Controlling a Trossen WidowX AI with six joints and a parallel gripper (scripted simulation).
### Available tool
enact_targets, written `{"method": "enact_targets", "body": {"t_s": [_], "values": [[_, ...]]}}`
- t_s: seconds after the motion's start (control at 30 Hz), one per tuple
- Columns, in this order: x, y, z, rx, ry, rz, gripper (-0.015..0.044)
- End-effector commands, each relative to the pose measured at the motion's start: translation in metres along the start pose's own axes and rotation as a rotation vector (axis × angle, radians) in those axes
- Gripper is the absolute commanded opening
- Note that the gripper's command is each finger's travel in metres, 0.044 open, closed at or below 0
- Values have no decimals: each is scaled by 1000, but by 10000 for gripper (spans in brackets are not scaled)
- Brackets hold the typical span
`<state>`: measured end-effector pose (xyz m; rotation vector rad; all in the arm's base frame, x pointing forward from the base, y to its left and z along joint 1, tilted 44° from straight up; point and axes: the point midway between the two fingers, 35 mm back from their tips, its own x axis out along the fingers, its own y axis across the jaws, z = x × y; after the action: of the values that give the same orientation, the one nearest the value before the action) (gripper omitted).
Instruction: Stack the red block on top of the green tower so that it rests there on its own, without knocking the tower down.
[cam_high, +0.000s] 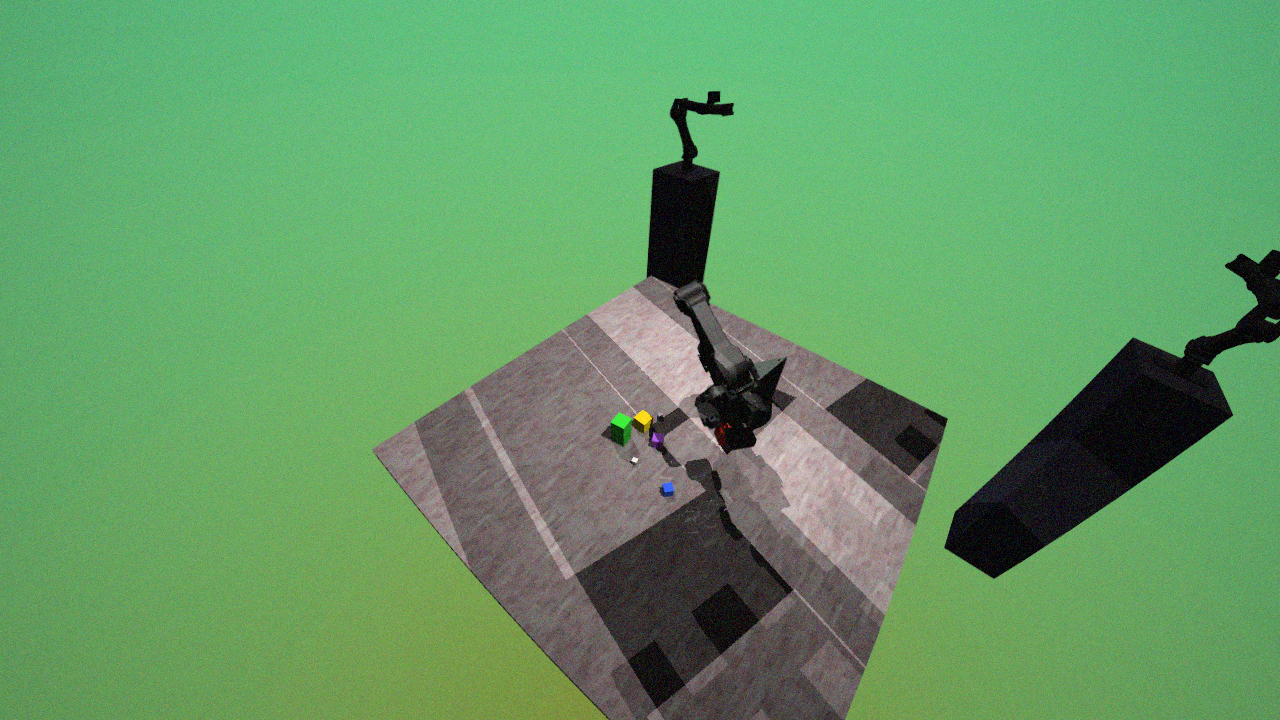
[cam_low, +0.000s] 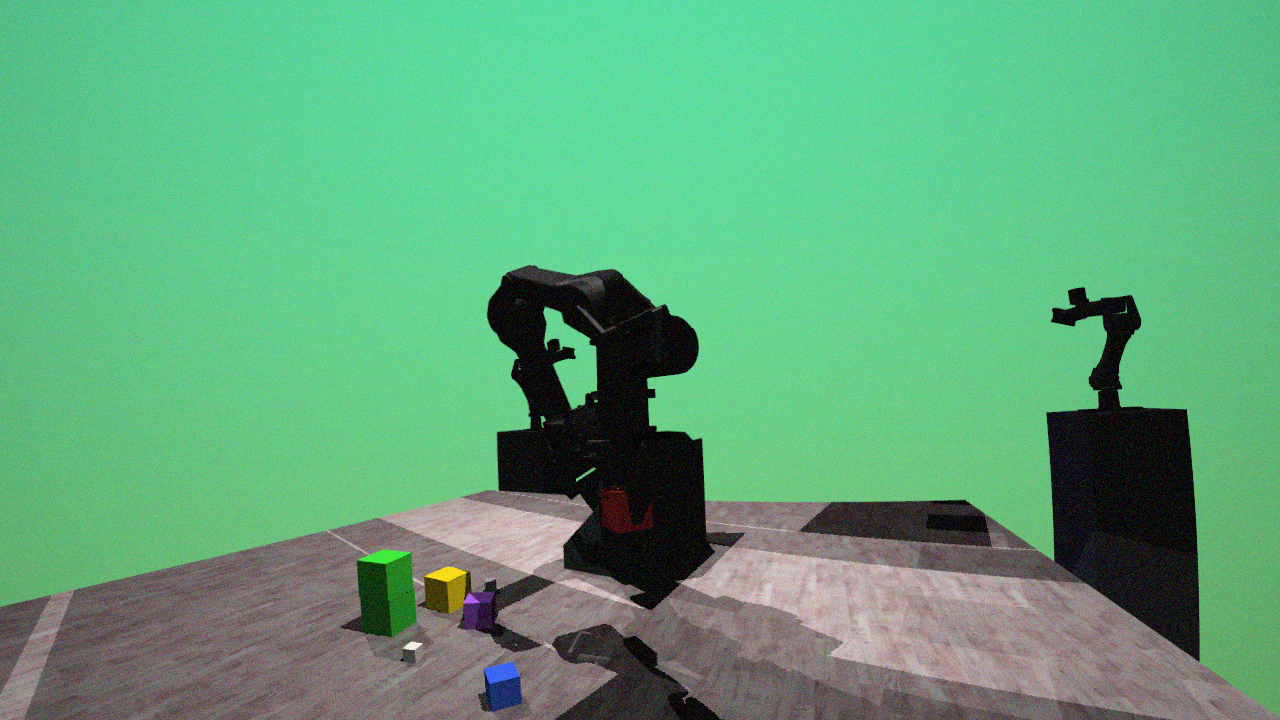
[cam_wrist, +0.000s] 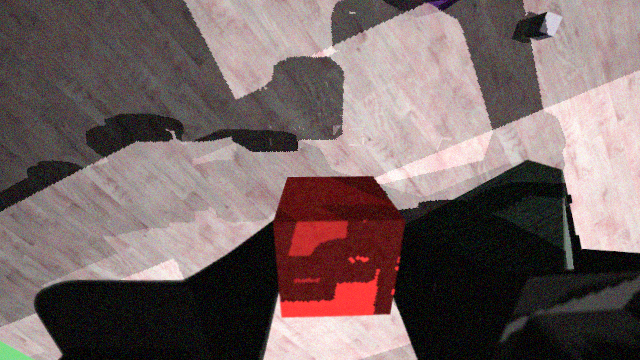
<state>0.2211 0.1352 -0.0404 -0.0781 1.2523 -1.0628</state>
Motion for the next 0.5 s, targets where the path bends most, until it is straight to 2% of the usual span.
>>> {"method": "enact_targets", "body": {"t_s": [0.0, 0.47], "values": [[-3, 0, 9, 13, 8, 10, 0], [-8, -19, 94, 13, 39, 61, 0]]}}
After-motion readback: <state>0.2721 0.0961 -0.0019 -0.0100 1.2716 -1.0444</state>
